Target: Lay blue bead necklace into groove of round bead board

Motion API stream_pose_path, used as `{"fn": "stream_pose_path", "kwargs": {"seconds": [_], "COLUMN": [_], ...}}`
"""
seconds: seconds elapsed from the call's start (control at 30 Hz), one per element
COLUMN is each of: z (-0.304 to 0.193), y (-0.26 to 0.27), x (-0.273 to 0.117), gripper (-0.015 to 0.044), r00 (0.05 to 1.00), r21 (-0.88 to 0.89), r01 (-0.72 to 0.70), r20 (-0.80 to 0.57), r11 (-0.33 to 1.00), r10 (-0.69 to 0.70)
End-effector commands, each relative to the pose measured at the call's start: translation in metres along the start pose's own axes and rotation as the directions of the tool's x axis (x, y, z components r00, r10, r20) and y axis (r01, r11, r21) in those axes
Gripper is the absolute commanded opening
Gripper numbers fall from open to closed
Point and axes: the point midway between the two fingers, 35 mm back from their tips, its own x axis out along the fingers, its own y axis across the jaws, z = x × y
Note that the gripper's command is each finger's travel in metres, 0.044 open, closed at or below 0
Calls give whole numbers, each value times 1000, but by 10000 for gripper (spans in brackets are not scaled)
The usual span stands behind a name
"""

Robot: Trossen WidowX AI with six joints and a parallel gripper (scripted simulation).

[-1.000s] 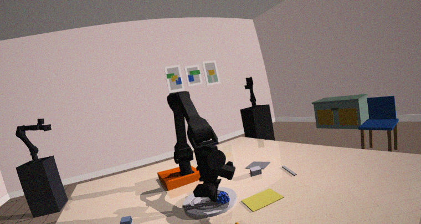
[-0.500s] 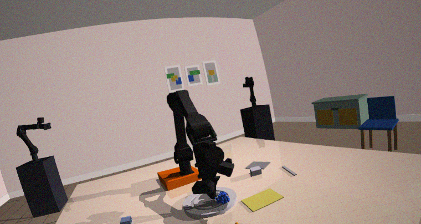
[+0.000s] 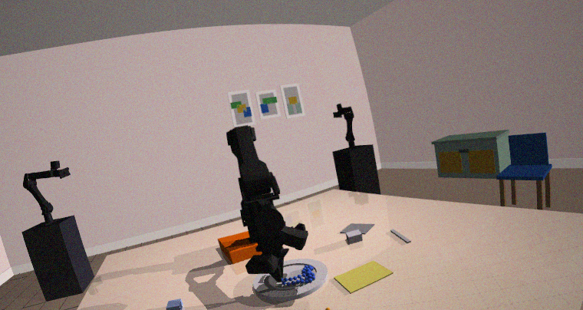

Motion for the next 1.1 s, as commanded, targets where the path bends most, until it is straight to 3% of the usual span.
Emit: {"fn": "stream_pose_path", "kwargs": {"seconds": [0.0,0.9,1.07], "z": [-10,-12,-12], "y": [-7,-8,-9], "x": [3,20,16], "gripper": [0,0,131], "r00": [1000,1000,1000], "r21": [-5,-5,1], "r01": [-7,-7,3], "r20": [-9,-9,-6], "r11": [1000,1000,1000], "r10": [7,7,-3]}}
